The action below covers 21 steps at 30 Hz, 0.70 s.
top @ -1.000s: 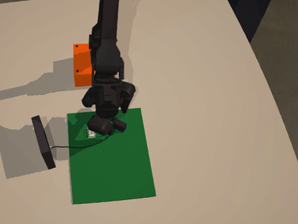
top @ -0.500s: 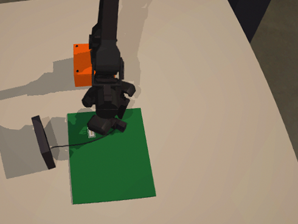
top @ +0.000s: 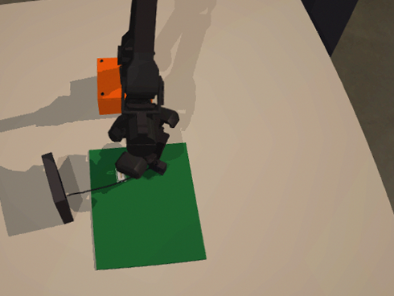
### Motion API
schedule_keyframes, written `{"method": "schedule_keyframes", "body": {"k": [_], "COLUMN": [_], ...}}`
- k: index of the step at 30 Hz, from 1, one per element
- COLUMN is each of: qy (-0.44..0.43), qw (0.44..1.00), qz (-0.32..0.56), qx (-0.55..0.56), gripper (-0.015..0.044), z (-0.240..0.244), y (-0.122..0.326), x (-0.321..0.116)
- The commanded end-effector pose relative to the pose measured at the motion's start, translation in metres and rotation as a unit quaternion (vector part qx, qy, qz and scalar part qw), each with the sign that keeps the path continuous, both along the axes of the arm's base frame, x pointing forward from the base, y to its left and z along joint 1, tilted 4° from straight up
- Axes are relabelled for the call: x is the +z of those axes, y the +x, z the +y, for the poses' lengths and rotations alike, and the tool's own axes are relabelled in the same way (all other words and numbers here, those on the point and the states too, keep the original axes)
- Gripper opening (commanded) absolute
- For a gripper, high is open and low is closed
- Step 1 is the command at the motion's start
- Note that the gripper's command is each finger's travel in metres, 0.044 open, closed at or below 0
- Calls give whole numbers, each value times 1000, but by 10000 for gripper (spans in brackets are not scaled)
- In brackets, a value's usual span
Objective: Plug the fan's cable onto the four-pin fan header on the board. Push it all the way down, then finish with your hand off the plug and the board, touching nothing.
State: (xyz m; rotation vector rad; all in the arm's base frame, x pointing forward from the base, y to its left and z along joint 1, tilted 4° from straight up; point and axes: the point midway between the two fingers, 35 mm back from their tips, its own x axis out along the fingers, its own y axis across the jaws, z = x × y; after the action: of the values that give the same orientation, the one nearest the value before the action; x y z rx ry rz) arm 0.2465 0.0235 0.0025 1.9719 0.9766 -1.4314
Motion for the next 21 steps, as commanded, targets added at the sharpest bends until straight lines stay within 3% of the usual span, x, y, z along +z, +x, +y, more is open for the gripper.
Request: {"method": "schedule_keyframes", "body": {"k": [1, 4, 21], "qy": [0, 0, 0], "qw": [1000, 1000, 1000], "qz": [0, 0, 1], "qx": [0, 0, -1], "gripper": [57, 0, 0], "z": [0, 0, -4], "y": [0, 1, 4], "x": [0, 2, 52]}}
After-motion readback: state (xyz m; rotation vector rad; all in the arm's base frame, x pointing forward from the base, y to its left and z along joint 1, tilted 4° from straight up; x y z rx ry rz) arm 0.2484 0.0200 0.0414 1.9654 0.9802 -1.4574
